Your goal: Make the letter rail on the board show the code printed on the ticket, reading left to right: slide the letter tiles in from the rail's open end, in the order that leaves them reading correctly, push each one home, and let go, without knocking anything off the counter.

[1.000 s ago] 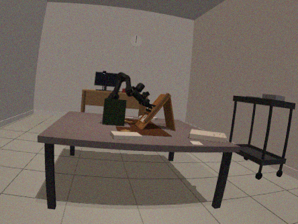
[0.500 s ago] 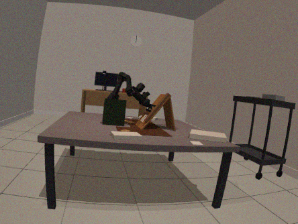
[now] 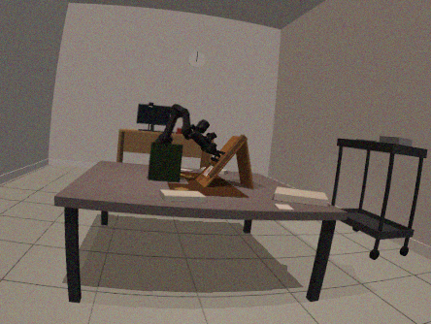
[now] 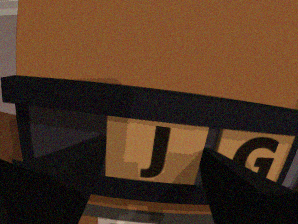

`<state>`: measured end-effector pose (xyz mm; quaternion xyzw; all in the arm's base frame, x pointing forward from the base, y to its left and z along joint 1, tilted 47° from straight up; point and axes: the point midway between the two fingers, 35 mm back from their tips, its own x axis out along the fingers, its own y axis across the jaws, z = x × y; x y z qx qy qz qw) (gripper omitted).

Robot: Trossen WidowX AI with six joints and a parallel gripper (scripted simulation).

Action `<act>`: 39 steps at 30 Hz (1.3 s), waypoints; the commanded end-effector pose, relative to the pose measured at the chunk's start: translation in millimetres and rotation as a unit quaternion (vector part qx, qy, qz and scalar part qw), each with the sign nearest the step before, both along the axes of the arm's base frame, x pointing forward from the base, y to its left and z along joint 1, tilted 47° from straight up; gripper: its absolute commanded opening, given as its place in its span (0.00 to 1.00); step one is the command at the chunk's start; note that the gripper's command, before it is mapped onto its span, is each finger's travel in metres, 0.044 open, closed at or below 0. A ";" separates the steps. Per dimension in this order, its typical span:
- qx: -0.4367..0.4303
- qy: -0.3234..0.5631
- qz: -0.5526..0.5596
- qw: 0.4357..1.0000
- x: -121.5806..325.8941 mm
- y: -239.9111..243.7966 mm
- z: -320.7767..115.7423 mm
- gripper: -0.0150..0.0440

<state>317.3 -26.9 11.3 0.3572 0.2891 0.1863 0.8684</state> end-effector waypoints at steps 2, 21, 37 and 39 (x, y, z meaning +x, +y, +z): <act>-0.001 -0.003 0.000 1.000 -4.9 -3.7 2.5 0.75; -0.001 -0.002 0.000 1.000 -16.1 -12.7 6.4 0.75; -0.001 -0.002 0.000 1.000 -24.0 -18.6 8.9 0.75; -0.001 -0.002 0.000 1.000 -25.0 -19.2 9.3 0.75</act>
